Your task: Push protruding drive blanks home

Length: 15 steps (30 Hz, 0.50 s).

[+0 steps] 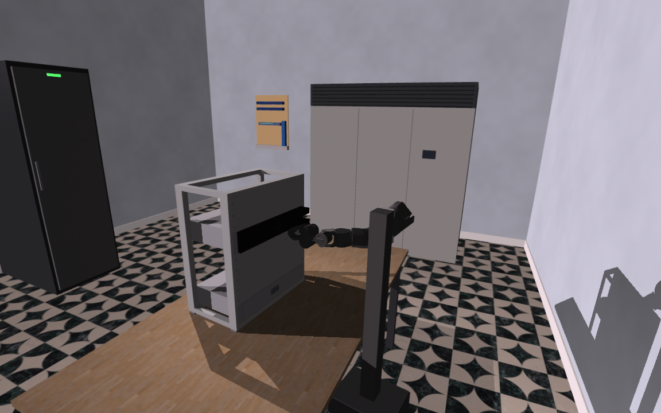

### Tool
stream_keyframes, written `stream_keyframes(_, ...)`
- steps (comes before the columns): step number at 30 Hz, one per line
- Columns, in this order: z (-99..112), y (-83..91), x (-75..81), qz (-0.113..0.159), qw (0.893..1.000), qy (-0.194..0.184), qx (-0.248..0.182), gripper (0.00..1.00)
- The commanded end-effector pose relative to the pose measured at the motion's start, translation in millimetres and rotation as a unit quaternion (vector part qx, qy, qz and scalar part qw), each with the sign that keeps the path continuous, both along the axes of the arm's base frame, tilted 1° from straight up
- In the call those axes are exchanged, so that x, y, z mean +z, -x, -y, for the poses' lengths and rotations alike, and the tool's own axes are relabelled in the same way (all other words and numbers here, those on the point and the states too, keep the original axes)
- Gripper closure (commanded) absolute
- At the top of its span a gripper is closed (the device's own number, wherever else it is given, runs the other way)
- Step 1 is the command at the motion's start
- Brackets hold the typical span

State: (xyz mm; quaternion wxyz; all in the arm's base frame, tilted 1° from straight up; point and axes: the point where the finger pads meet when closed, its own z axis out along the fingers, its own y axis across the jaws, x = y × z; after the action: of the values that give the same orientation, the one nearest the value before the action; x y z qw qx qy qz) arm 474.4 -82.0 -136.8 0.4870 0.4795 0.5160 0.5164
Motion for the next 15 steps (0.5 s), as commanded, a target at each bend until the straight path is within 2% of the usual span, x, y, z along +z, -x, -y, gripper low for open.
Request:
stream_keyframes(1,-0.1,-0.1,1.2,-0.001,1.0,-0.002,0.001,1.0)
stream_keyframes(15,-0.5,-10.2,-1.7,-0.001,1.0,-0.001,0.0,1.0)
